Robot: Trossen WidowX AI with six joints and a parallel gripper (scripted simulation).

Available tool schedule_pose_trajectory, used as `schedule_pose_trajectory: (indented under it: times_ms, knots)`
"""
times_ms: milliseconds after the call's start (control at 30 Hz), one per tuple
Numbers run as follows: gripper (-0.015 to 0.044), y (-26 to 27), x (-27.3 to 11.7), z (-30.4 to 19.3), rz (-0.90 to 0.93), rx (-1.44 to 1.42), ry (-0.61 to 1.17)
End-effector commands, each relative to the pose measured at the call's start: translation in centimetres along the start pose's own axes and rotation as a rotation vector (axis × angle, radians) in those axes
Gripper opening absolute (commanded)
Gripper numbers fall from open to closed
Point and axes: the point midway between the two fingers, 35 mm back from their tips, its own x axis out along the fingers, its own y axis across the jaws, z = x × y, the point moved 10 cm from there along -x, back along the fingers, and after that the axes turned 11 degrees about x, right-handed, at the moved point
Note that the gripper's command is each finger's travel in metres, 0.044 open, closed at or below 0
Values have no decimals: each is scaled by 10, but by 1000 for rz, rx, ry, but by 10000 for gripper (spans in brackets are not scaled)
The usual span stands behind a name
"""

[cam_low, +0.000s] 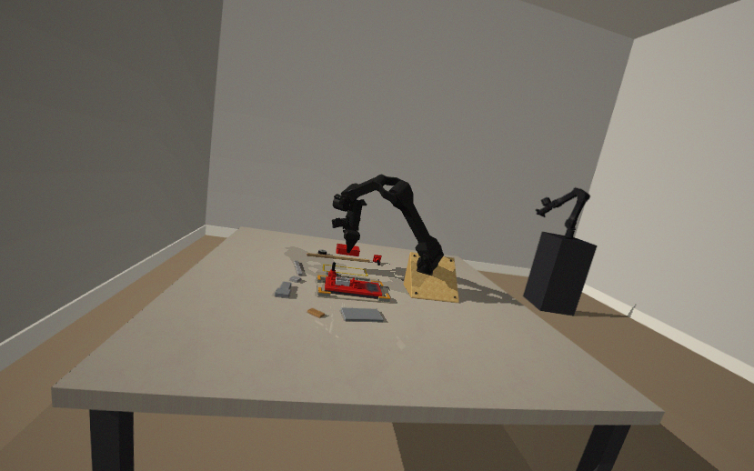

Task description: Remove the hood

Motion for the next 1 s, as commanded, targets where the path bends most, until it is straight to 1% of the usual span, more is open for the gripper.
schedule_pose_trajectory:
  times_ms: [0, 967]
  knots:
    - [0, 0, 3, 0, 5, 6, -1]
    - [0, 0, 21, 0, 6, 6, -1]
